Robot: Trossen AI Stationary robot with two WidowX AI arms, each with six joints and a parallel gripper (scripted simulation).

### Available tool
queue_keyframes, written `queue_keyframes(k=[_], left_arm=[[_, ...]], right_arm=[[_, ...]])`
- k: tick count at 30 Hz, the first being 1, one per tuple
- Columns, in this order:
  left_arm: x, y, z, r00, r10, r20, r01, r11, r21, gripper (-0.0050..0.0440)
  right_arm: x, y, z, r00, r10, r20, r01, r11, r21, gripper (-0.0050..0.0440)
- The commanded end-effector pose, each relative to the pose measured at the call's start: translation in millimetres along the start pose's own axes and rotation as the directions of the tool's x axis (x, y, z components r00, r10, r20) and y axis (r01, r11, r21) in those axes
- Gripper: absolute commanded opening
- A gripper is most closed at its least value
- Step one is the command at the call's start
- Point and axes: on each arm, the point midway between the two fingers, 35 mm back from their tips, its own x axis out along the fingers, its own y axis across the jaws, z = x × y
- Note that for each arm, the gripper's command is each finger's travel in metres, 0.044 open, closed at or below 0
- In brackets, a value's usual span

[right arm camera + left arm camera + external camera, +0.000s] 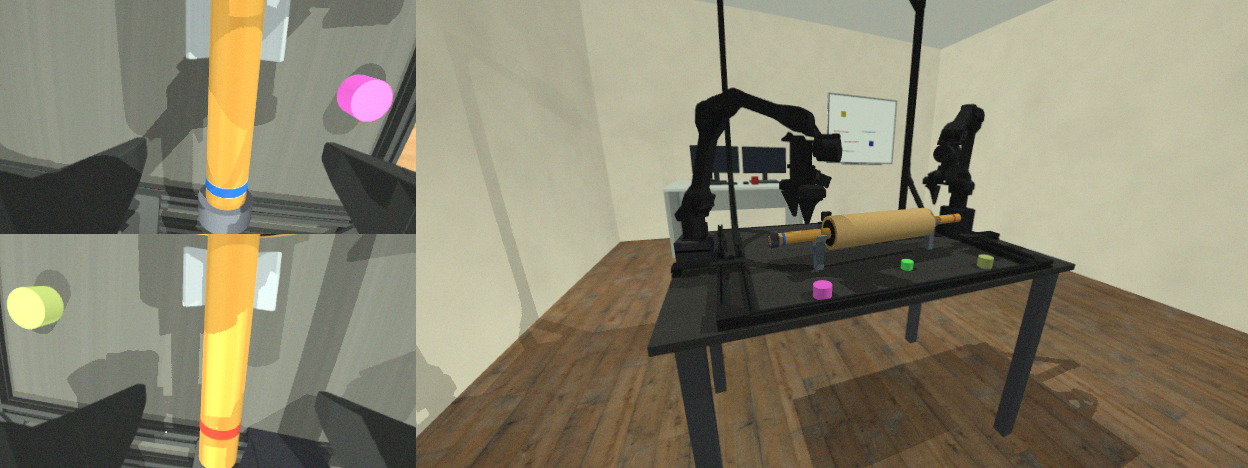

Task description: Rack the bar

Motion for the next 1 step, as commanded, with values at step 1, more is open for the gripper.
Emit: queue_keyframes(k=[1], left_arm=[[0.8,-0.1,-0.1,1.0,-0.001,-0.001,0.001,1.0,0.0,0.044]], right_arm=[[1.3,0.0,0.0,1.0,0.001,-0.001,-0.001,1.0,0.0,0.044]])
